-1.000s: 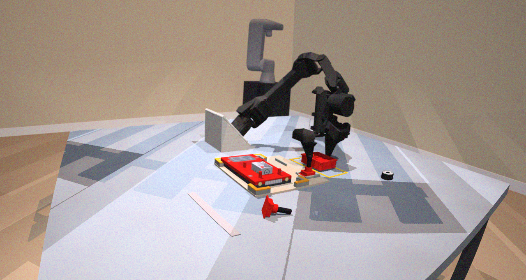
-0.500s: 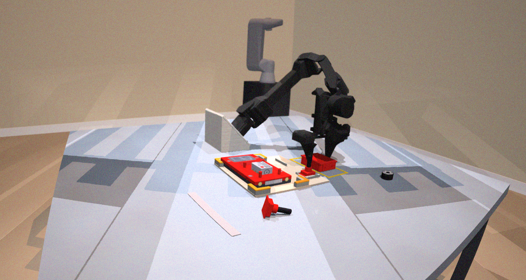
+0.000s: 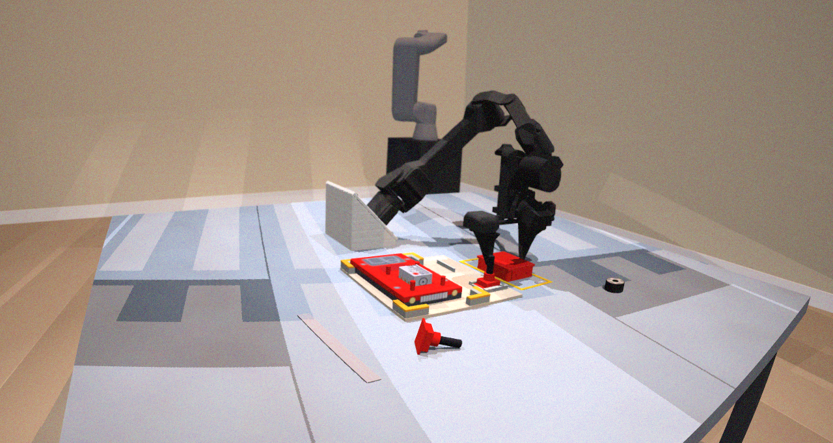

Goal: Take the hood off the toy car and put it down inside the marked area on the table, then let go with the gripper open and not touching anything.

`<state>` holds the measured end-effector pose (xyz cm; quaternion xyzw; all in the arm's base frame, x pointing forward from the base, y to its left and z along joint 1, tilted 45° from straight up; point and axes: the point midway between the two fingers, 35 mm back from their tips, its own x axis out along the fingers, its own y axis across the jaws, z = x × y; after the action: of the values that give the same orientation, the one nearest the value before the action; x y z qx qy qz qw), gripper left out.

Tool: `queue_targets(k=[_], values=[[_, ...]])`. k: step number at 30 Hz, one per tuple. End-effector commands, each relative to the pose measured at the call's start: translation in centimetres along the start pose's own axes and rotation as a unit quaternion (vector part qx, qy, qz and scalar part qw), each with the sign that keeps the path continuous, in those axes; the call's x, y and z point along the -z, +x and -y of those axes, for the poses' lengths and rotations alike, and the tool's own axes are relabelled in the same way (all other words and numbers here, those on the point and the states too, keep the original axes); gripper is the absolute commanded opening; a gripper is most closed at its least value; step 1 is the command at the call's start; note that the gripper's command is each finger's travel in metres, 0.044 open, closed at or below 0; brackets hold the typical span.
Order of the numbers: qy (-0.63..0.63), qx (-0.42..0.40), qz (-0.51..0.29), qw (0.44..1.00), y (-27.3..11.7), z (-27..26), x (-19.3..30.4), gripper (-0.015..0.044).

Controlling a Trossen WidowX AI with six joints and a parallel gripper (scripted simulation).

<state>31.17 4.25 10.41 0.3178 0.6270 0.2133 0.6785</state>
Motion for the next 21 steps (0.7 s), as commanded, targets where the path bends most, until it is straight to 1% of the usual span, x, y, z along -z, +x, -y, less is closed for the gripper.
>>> queue_targets(k=[1,6,21], values=[[-0.001,0.001,0.002,1.000,-2.2,0.1,-0.3,0.0440],[-0.001,-0.003,0.001,1.000,-6.3,0.1,-0.1,0.0440],[-0.001,-0.003,0.001,1.000,-6.5,0.1,0.0,0.0440]])
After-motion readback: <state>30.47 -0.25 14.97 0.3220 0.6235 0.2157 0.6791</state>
